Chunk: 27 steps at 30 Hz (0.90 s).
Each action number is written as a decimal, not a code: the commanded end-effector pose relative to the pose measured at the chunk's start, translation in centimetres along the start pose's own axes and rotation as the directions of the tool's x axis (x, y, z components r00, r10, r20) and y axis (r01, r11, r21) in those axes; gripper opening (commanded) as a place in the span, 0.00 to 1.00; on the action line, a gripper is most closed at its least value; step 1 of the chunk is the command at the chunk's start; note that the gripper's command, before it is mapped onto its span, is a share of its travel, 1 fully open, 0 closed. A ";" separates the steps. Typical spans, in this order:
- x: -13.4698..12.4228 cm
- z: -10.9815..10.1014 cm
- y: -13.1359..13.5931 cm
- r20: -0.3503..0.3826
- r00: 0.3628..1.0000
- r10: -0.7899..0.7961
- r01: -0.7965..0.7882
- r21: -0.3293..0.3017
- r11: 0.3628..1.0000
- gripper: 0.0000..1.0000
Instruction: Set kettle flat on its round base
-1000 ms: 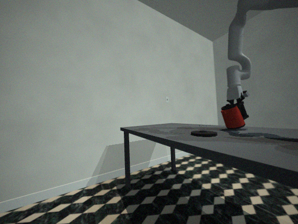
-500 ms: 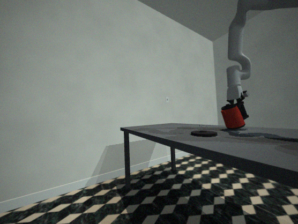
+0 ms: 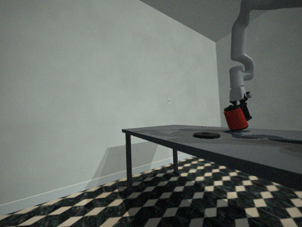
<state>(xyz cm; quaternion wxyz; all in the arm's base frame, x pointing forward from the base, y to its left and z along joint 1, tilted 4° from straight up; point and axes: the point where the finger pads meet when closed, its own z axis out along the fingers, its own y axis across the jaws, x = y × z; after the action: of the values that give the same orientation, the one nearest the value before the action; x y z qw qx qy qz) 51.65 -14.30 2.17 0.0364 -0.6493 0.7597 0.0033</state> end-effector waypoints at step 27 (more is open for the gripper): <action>-2.0 -2.4 -0.1 0.000 1.000 0.000 0.000 0.002 1.000 0.00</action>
<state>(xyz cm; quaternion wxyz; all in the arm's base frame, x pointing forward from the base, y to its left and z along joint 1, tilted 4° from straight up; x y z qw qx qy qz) 51.84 -12.50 4.55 0.0364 -0.6493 0.7597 0.0033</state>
